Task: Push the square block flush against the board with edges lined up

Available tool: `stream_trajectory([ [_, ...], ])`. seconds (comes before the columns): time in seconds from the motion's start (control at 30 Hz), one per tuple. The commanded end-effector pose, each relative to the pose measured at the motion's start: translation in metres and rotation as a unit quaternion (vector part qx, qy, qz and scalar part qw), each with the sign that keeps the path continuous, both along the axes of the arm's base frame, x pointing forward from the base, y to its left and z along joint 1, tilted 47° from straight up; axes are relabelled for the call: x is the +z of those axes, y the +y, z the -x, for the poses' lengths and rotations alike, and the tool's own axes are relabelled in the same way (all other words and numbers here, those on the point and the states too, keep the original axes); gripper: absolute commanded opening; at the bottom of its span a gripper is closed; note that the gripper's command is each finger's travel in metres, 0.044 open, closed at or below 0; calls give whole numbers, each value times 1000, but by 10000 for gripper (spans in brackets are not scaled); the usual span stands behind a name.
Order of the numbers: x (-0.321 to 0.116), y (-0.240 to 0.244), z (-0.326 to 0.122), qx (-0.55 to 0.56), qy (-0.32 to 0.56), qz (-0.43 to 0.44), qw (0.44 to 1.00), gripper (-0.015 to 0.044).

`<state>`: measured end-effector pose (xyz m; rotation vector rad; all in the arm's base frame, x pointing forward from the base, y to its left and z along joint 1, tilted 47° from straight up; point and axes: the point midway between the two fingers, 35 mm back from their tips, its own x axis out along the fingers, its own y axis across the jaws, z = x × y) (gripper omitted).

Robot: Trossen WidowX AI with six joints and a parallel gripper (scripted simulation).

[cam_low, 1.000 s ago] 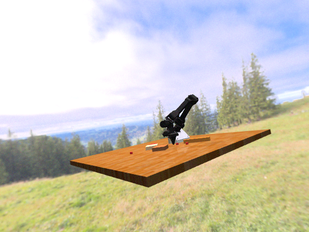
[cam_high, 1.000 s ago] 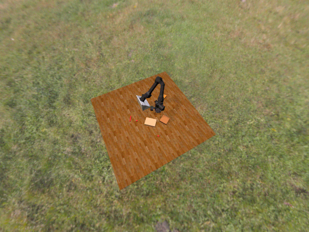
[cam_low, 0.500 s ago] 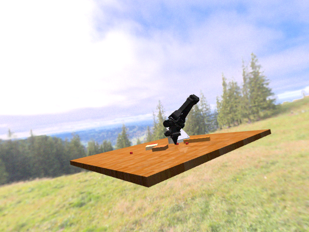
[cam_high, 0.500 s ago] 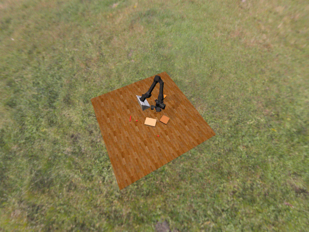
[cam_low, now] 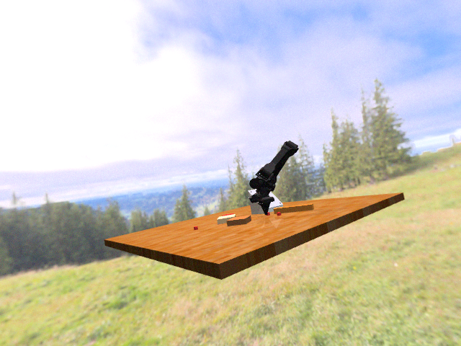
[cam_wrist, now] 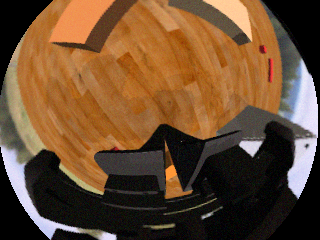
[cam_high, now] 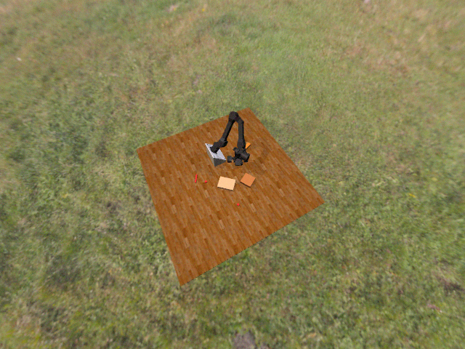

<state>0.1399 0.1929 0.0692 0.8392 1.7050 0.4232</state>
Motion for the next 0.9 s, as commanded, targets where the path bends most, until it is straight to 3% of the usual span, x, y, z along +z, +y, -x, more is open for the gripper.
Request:
stream_trajectory([
  [0.0, 0, 0, 7, -1, 3, 4, 1000, 0],
  [0.87, 10, 2, 45, -3, 5, -2, 1000, 0],
])
